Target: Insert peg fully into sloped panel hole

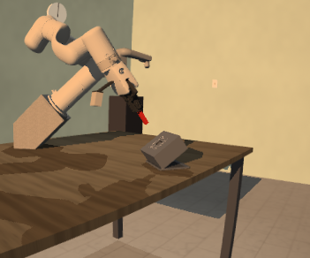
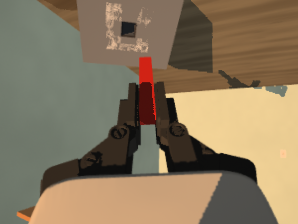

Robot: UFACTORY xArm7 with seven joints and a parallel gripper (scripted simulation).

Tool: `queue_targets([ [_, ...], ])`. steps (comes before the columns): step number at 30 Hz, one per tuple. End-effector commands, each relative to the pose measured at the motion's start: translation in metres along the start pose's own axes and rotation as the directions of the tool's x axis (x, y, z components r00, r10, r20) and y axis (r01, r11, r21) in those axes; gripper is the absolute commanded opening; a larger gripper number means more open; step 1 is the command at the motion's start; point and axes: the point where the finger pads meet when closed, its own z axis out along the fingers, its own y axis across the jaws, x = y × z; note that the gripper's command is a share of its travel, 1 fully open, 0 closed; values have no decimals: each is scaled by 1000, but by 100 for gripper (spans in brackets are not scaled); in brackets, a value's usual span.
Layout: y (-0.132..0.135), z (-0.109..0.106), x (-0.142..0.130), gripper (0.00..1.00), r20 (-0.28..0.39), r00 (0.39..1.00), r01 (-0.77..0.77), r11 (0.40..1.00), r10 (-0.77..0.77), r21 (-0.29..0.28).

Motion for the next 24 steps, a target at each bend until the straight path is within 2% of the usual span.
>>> queue_targets([
  [1,-6,-6,4,0,9,998,-66,998,66,21],
  [7,-13,-14,11,0,28,987,-162,986,161,44],
  [12,-14,-14,12,0,30,985,-173,984,172,46],
  [24,-16,14,12,0,31,985,-172,984,171,46],
])
